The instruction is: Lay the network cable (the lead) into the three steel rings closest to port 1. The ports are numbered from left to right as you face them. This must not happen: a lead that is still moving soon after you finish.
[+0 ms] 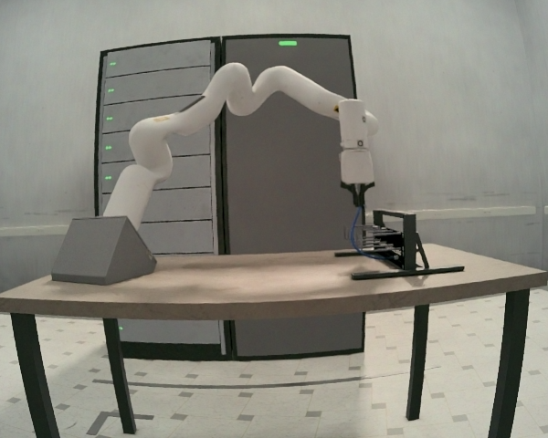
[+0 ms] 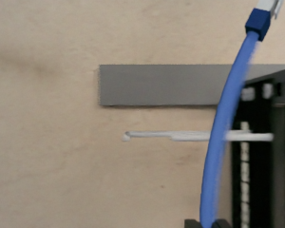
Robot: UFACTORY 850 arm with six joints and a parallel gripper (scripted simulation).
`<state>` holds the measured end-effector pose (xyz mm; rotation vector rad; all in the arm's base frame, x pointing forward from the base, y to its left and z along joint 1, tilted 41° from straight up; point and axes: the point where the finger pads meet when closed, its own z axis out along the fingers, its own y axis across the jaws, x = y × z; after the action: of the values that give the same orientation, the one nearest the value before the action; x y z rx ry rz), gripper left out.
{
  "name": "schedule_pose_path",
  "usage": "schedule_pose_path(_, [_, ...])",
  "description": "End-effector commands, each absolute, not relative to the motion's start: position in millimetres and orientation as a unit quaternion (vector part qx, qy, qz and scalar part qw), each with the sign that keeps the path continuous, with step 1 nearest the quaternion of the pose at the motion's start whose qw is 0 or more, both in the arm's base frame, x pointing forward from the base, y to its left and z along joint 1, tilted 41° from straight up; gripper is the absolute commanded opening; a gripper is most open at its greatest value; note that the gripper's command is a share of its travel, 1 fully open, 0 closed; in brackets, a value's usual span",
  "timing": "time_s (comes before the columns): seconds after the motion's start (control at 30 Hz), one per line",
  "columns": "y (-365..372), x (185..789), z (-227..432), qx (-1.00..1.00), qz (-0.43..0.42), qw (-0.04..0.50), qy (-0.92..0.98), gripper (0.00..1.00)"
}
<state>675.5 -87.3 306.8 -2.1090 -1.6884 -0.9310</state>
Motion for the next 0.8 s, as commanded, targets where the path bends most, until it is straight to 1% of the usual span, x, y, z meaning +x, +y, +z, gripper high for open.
schedule_pose_path(0.0, [-91.6,690.1,310.2,-0.730,-0.321,0.144,-0.586,0.00])
schedule_pose_path(0.77, [-91.6,690.3,310.2,-0.730,-0.321,0.144,-0.586,0.00])
